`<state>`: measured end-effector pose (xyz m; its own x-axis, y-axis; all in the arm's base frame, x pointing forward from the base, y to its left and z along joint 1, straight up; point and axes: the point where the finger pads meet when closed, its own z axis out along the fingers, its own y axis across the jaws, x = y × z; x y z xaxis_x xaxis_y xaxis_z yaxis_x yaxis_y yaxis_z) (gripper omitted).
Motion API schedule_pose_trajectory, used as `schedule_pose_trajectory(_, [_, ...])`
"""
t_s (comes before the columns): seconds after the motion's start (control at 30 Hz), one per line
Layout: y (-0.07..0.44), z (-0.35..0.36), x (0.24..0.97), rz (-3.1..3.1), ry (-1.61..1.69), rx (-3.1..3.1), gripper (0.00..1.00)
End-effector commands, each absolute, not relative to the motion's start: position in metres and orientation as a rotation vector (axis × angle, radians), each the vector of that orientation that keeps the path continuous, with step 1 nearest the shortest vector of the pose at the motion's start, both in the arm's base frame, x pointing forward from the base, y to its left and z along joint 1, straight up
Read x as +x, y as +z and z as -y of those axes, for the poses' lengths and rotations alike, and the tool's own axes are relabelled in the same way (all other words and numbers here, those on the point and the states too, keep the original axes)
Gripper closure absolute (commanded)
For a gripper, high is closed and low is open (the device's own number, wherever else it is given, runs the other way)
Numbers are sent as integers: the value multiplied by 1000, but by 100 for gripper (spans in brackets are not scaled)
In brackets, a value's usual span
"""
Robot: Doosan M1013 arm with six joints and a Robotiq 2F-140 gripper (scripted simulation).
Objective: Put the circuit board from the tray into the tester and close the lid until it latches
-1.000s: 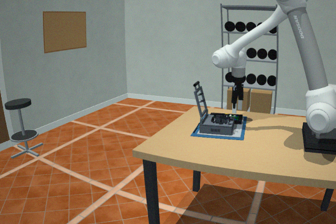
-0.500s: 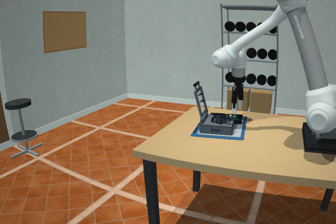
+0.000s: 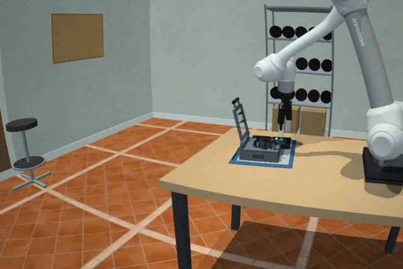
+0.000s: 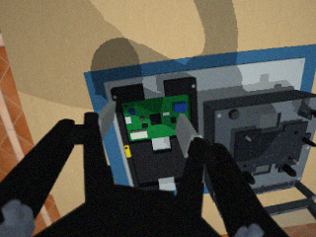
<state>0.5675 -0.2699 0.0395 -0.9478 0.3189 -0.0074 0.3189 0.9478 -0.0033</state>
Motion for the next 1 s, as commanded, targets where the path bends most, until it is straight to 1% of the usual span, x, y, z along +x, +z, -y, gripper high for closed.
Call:
schedule_pose_trajectory(0.0, [40, 270, 568, -3093, -7, 506, 42])
schedule_pose_trajectory(0.97, [40, 263, 578, -3093, -7, 506, 42])
